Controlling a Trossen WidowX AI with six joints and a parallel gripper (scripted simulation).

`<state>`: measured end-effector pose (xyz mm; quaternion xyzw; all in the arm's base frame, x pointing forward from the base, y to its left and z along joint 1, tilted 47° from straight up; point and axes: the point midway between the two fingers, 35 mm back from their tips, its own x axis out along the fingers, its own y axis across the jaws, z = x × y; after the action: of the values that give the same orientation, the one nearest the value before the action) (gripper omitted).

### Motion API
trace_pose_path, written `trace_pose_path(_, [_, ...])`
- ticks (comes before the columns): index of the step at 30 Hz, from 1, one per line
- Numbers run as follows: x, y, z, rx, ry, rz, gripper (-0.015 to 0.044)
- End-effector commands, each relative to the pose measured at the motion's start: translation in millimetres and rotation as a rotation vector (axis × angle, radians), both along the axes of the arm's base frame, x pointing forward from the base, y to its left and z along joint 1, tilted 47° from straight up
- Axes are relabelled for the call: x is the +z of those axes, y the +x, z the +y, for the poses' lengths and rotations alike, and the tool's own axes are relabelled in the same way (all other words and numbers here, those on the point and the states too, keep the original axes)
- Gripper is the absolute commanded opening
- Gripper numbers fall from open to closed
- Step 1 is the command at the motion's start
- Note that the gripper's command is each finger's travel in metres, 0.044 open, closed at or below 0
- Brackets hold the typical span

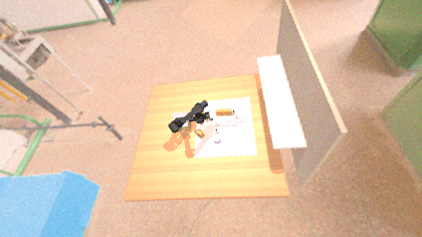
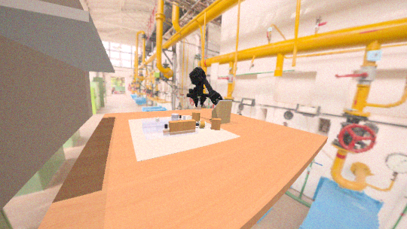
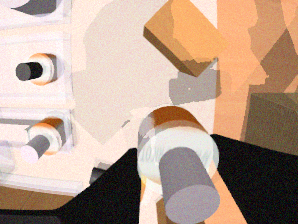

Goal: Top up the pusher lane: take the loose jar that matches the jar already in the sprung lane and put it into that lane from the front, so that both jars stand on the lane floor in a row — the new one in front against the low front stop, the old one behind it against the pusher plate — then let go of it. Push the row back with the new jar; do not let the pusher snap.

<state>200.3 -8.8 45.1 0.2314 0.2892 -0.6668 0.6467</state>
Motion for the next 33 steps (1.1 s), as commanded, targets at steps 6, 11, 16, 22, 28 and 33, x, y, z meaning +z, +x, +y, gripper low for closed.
trace_pose_path(6, [-8, 19, 0, 0.177, 0.019, 0.176, 0.0])
trace_pose_path(11, [-14, 28, -1, 0.28, 0.027, 0.284, 0.0])
trace_pose_path(16, [-20, 37, -2, 0.382, 0.035, 0.392, 0.0])
trace_pose_path(22, [-27, 48, -5, 0.505, 0.044, 0.522, 0.0])
trace_pose_path(28, [-35, 58, -8, 0.625, 0.054, 0.651, 0.0])
trace_pose_path(33, [-42, 67, -11, 0.727, 0.061, 0.76, 0.0])
